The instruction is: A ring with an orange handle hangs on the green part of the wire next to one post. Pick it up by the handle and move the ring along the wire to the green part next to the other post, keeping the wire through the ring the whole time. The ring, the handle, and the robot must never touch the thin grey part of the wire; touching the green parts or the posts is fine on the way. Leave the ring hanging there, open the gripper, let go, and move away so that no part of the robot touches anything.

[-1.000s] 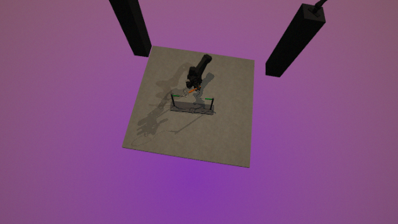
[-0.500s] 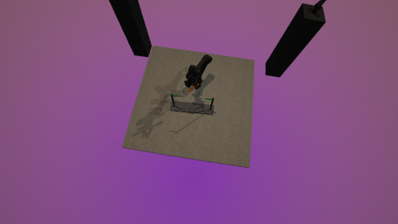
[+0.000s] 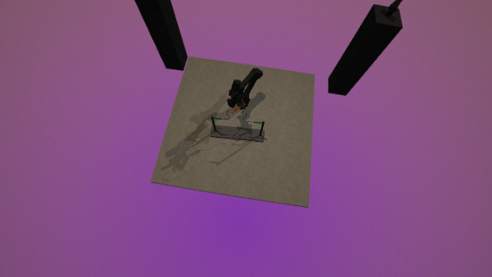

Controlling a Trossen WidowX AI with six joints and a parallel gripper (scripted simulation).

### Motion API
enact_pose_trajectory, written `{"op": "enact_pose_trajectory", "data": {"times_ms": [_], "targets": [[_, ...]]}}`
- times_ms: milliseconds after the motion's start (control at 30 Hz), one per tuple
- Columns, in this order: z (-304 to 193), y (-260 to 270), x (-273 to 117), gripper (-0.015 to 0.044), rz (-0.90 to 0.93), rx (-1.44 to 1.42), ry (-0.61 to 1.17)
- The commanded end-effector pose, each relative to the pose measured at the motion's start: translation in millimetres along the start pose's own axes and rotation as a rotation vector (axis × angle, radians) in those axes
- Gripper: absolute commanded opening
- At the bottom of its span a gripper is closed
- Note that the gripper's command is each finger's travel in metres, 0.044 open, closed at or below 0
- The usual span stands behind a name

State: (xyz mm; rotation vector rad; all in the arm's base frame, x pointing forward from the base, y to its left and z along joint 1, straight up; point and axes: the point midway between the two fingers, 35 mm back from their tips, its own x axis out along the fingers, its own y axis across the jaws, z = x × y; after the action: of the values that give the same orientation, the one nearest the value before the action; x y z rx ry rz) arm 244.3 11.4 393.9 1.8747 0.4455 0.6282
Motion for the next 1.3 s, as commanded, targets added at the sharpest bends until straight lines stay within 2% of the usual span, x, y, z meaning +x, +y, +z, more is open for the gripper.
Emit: {"op": "enact_pose_trajectory", "data": {"times_ms": [0, 1267], "targets": [[0.8, -0.3, 0.5, -0.015, -0.029, -0.035, 0.002], [4.7, -17.1, -1.9, -0.015, -0.36, -0.451, -0.007]]}}
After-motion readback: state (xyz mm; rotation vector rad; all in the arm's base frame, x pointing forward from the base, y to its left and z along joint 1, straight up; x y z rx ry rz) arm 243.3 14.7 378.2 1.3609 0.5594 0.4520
